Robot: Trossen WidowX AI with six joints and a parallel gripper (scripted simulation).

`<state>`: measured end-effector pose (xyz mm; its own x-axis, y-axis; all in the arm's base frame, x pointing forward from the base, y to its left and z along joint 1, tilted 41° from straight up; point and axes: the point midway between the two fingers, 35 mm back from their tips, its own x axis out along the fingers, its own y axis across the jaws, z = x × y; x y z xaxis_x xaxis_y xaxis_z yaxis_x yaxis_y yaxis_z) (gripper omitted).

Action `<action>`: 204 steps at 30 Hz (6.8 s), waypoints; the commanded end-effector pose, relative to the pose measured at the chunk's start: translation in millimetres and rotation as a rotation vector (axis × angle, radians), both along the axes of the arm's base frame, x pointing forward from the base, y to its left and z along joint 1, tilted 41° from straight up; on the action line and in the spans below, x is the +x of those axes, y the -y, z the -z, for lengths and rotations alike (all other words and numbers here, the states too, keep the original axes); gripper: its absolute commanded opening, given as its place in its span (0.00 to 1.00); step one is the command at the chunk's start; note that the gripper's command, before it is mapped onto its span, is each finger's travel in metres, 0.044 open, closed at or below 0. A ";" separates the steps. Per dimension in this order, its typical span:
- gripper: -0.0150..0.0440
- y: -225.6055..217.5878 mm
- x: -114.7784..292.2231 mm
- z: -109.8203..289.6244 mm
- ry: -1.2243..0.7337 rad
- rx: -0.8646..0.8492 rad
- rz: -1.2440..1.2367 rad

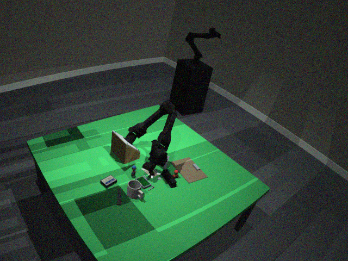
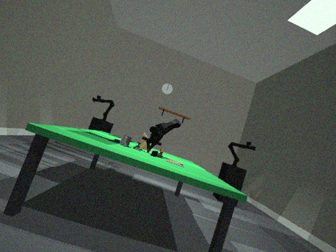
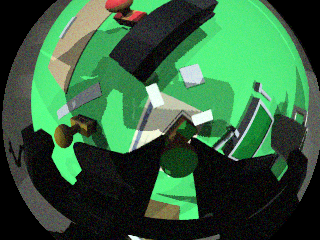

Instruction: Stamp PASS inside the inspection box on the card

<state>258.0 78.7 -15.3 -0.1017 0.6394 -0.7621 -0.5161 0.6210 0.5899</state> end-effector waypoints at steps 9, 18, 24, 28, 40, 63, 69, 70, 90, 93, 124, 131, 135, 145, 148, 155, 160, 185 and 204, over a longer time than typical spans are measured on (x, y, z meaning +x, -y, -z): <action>0.25 -1.7 0.3 0.4 0.000 0.003 0.001; 0.25 -0.2 0.7 -1.2 0.000 0.003 0.001; 0.25 1.7 1.0 -3.4 0.000 0.003 0.001; 0.25 3.0 1.3 -4.8 0.000 0.003 0.001; 0.25 8.7 2.9 -11.0 0.000 0.002 0.001; 0.25 33.0 8.3 -38.3 0.000 -0.001 0.002; 0.25 39.3 8.8 -45.9 0.000 -0.001 0.001; 0.25 40.4 8.8 -47.2 0.000 -0.001 0.001; 0.25 48.7 56.5 -49.2 0.005 0.000 -0.001; 0.25 49.2 67.5 -47.4 0.006 0.000 -0.001; 0.25 36.1 116.8 -18.9 0.013 0.000 -0.004; 0.25 28.6 115.8 -10.1 0.013 0.001 -0.003; 0.25 24.3 115.1 -5.2 0.013 0.001 -0.003; 0.25 13.6 112.6 6.8 0.013 0.002 -0.004; 0.25 10.4 111.7 10.3 0.013 0.003 -0.004; 0.25 4.6 109.8 16.7 0.012 0.004 -0.004; 0.48 7.1 110.8 14.3 0.016 0.000 -0.010; 0.69 82.9 123.1 -73.5 0.012 -0.002 -0.004; 0.69 81.9 123.4 -73.2 0.009 0.001 0.001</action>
